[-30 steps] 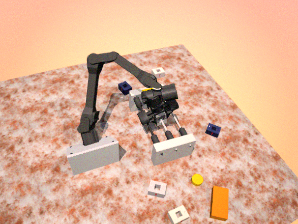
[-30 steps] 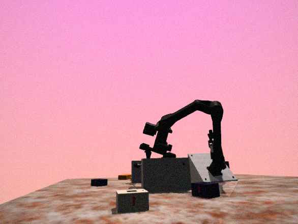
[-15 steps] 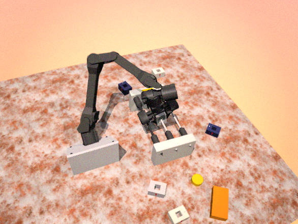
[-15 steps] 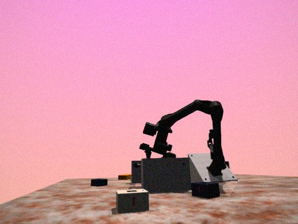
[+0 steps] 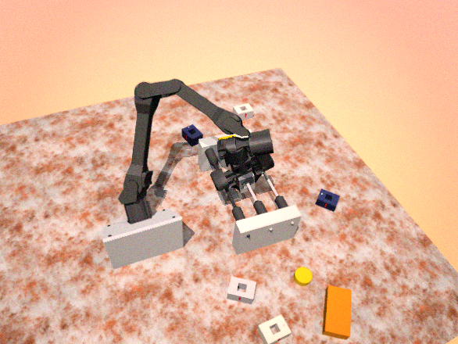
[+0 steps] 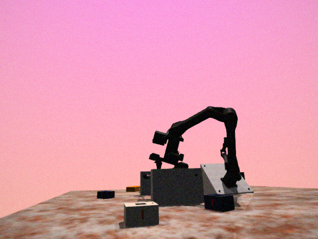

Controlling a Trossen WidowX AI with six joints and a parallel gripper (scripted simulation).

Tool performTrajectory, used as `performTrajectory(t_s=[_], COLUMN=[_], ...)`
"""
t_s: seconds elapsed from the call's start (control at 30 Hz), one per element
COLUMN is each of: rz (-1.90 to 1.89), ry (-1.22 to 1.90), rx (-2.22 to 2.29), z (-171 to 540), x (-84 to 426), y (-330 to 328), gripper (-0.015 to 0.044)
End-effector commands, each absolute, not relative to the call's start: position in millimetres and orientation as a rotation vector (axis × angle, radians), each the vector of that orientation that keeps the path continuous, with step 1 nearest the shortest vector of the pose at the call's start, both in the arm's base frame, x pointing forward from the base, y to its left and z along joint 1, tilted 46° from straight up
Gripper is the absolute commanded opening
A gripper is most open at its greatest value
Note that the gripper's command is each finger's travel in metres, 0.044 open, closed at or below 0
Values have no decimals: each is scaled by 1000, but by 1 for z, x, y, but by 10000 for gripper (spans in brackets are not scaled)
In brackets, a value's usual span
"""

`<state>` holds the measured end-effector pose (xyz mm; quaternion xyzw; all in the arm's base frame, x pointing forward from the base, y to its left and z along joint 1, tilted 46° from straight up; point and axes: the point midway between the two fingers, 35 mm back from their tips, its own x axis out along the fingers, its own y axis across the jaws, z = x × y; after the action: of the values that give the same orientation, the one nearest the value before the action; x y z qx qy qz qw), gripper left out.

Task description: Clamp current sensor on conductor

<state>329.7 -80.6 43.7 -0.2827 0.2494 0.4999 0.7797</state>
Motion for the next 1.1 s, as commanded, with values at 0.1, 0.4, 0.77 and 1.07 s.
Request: performTrajectory(t_s=[0.1, 0.4, 0.77, 1.07], rz=[1080, 1113, 1234, 1234], ry=[539, 553, 595, 595], rx=[-611, -605, -579, -578], z=[44, 43, 44, 44], x=[330, 331, 332, 333], y=[-81, -81, -82, -81], gripper=[0, 0, 0, 0])
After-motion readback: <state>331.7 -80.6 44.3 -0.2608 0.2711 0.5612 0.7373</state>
